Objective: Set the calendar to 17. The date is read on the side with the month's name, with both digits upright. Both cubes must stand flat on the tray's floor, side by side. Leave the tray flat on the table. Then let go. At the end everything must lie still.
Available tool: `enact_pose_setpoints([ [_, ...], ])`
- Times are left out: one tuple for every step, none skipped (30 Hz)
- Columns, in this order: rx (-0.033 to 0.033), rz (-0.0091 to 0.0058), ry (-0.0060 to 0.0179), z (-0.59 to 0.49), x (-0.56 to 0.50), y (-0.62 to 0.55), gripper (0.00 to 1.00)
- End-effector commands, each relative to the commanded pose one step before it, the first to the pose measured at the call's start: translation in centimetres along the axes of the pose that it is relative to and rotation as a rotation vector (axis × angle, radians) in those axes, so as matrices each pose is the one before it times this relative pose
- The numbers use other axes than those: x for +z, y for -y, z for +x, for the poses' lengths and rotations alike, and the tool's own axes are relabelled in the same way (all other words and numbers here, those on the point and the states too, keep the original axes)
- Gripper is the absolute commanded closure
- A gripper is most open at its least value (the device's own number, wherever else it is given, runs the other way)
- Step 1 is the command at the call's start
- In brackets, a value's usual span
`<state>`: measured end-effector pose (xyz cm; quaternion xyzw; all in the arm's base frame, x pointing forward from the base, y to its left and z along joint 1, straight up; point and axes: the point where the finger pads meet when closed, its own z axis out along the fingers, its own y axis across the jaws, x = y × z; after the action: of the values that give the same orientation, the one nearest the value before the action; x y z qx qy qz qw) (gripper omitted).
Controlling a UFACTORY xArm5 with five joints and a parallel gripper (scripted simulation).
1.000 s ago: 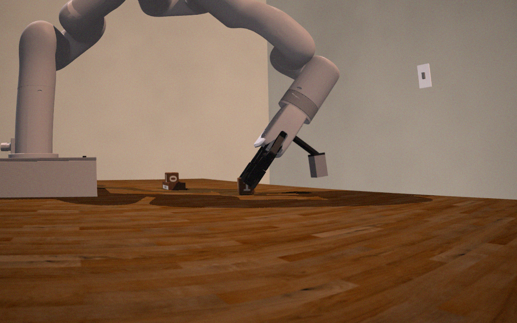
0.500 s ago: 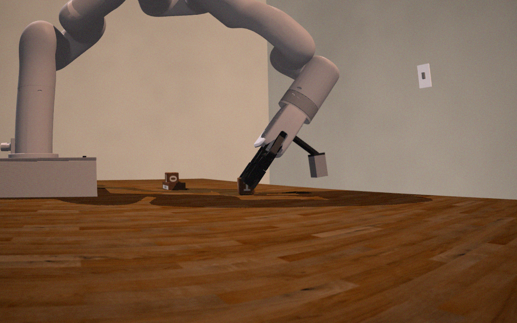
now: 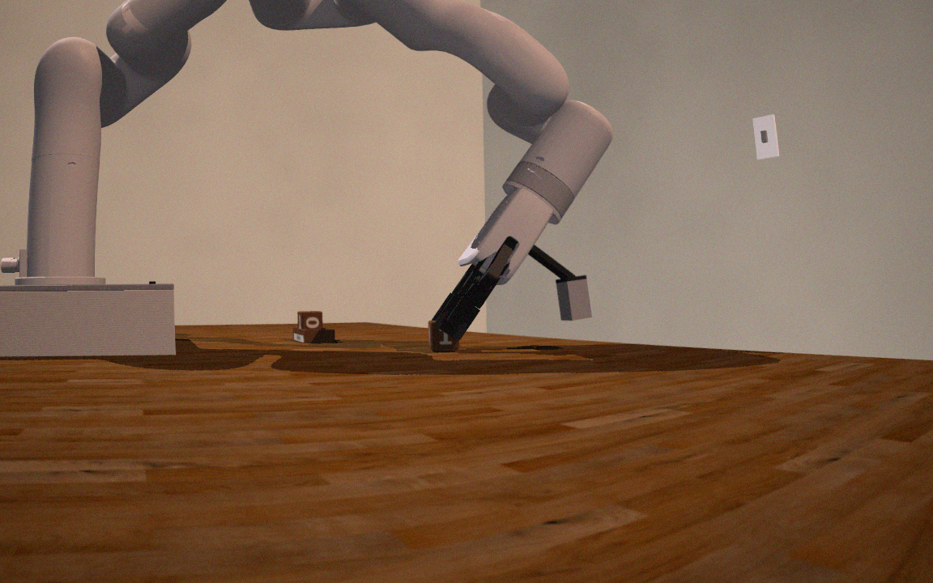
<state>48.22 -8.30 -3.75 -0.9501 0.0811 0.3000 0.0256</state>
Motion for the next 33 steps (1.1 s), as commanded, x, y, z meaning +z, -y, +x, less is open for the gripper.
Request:
enact_pose_setpoints([
  [-0.00003, 0.0, -0.00416, 0.036, -0.207, 0.001, 0.73],
  [0.0, 0.0, 0.0, 0.0, 0.0, 0.0, 0.73],
  [0.0, 0.0, 0.0, 0.0, 0.0, 0.0, 0.69],
  [0.0, 0.0, 0.0, 0.0, 0.0, 0.0, 0.69],
  [0.0, 0.0, 0.0, 0.0, 0.0, 0.0, 0.69],
  [0.0, 0.0, 0.0, 0.0, 0.0, 0.0, 0.65],
  [0.0, 0.0, 0.0, 0.0, 0.0, 0.0, 0.65],
  [0.0, 0.0, 0.0, 0.0, 0.0, 0.0, 0.65],
  [0.0, 0.0, 0.0, 0.0, 0.0, 0.0, 0.61],
  [0.0, 0.0, 0.0, 0.0, 0.0, 0.0, 0.61],
  [0.0, 0.0, 0.0, 0.0, 0.0, 0.0, 0.61],
  [0.0, 0.0, 0.0, 0.0, 0.0, 0.0, 0.57],
  [0.0, 0.0, 0.0, 0.0, 0.0, 0.0, 0.57],
  [0.0, 0.0, 0.0, 0.0, 0.0, 0.0, 0.57],
  [0.0, 0.0, 0.0, 0.0, 0.0, 0.0, 0.53],
  [0.0, 0.0, 0.0, 0.0, 0.0, 0.0, 0.53],
  [0.0, 0.0, 0.0, 0.0, 0.0, 0.0, 0.53],
  [0.0, 0.0, 0.0, 0.0, 0.0, 0.0, 0.53],
  [0.0, 0.0, 0.0, 0.0, 0.0, 0.0, 0.53],
  [0.0, 0.0, 0.0, 0.0, 0.0, 0.0, 0.31],
  [0.0, 0.0, 0.0, 0.0, 0.0, 0.0, 0.31],
  [0.0, 0.0, 0.0, 0.0, 0.0, 0.0, 0.31],
  [0.0, 0.0, 0.0, 0.0, 0.0, 0.0, 0.31],
  [0.0, 0.0, 0.0, 0.0, 0.0, 0.0, 0.31],
  [0.0, 0.0, 0.0, 0.0, 0.0, 0.0, 0.31],
  [0.0, 0.0, 0.0, 0.0, 0.0, 0.0, 0.31],
  [0.0, 0.0, 0.0, 0.0, 0.0, 0.0, 0.31],
  [0.0, 0.0, 0.0, 0.0, 0.0, 0.0, 0.31],
  [0.0, 0.0, 0.0, 0.0, 0.0, 0.0, 0.31],
  [0.0, 0.0, 0.0, 0.0, 0.0, 0.0, 0.31],
  [0.0, 0.0, 0.0, 0.0, 0.0, 0.0, 0.31],
  [0.0, 0.0, 0.0, 0.0, 0.0, 0.0, 0.31],
  [0.0, 0.0, 0.0, 0.0, 0.0, 0.0, 0.31],
])
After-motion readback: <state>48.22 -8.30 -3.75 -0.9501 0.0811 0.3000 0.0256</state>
